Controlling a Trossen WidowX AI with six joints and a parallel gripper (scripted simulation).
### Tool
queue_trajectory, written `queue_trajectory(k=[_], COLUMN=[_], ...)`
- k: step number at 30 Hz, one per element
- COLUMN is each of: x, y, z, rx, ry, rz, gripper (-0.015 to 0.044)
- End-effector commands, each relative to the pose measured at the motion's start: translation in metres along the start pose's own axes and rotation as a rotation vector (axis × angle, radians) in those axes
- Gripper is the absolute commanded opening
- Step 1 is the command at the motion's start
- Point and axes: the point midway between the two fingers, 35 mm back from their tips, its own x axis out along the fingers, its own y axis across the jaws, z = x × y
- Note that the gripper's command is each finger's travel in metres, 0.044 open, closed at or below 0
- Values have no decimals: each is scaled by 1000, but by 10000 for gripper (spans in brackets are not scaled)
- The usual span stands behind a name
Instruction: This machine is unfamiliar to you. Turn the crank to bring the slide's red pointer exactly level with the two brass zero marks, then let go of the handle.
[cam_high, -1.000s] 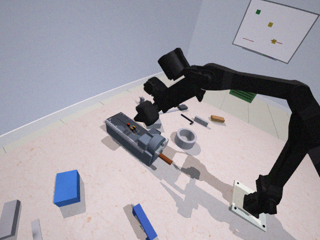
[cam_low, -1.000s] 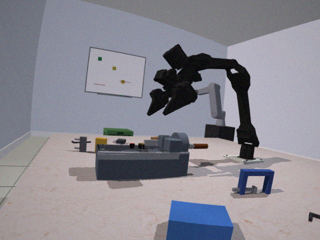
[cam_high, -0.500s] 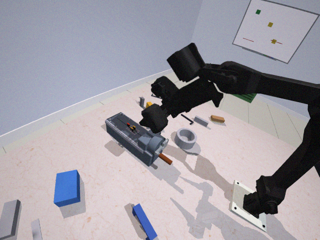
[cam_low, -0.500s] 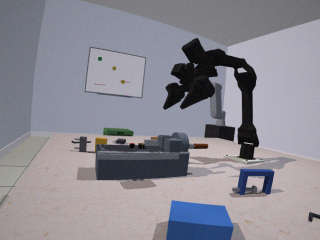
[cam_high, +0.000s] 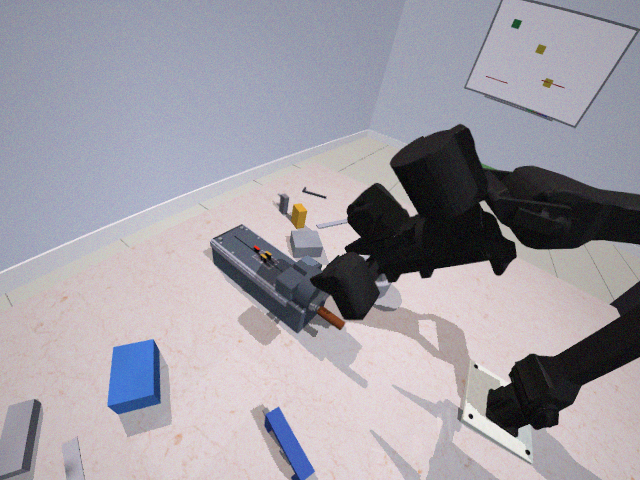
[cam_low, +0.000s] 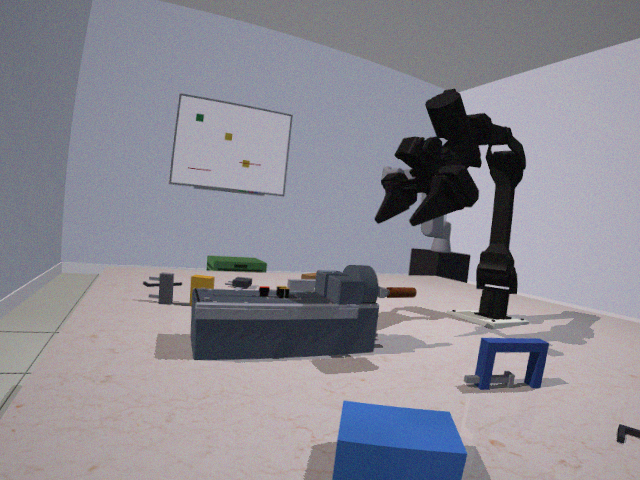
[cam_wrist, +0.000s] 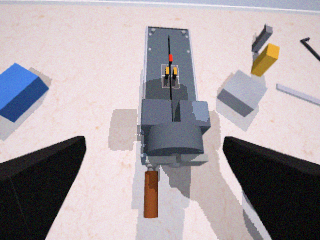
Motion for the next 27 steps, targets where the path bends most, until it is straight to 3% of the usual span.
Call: queue_trajectory(k=[1,27], x=[-8,47], y=[1,1], z=[-9,-62], rx=[12,13], ry=[-19,-20], rz=[-15,-16], gripper=[440,440])
